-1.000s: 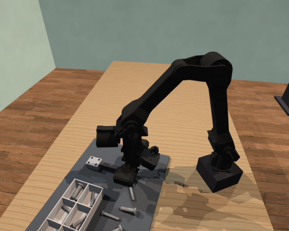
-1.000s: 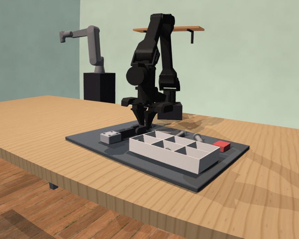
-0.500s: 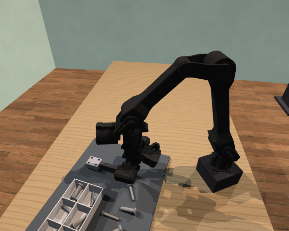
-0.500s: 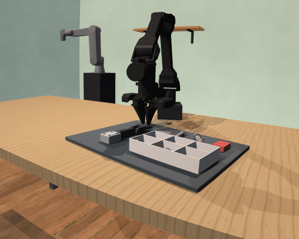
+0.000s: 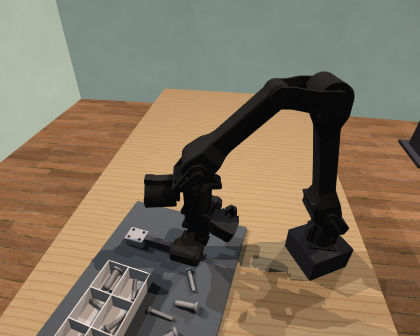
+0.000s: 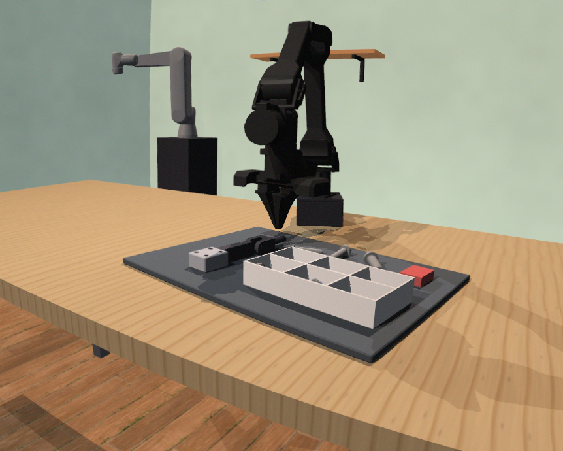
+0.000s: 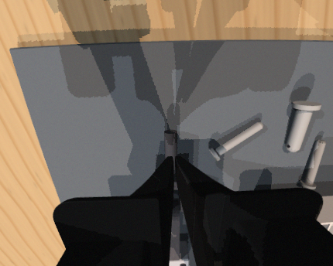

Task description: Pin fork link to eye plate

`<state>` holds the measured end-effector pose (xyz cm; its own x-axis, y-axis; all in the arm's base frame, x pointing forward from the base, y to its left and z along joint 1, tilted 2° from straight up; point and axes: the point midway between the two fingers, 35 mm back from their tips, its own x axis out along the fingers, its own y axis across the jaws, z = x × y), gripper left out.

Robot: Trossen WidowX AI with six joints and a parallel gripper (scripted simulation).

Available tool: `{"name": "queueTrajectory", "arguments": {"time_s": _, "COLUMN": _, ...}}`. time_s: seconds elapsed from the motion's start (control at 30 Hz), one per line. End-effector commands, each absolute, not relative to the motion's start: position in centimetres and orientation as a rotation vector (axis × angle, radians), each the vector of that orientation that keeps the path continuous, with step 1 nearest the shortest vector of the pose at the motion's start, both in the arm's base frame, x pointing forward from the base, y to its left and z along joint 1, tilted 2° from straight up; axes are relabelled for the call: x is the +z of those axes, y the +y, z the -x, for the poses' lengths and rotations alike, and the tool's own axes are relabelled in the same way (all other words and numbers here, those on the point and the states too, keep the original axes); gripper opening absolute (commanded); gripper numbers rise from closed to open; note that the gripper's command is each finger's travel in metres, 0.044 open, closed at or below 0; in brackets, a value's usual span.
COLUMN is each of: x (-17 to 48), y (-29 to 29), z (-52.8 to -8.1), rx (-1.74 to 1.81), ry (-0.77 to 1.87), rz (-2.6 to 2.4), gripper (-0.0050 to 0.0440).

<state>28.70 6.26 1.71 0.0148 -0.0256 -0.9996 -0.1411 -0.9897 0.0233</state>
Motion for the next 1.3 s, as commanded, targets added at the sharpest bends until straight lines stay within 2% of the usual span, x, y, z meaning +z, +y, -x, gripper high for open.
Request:
{"name": "queueTrajectory", "arguments": {"time_s": 0.0, "x": 1.7, "y": 6.4, "z": -27.3, "rx": 2.14, "ry": 0.184, "rz": 2.178, "gripper": 0.0}}
{"name": "queueTrajectory", "arguments": {"time_s": 0.2, "x": 1.8, "y": 6.7, "z": -25.4, "rx": 2.14, "ry": 0.184, "rz": 2.178, "gripper": 0.0}}
{"name": "queueTrajectory", "arguments": {"time_s": 0.77, "x": -1.1, "y": 6.6, "z": -25.4, "rx": 2.14, "ry": 0.184, "rz": 2.178, "gripper": 0.0}}
{"name": "queueTrajectory", "arguments": {"time_s": 1.27, "x": -0.8, "y": 6.6, "z": -25.9, "rx": 2.14, "ry": 0.184, "rz": 2.178, "gripper": 0.0}}
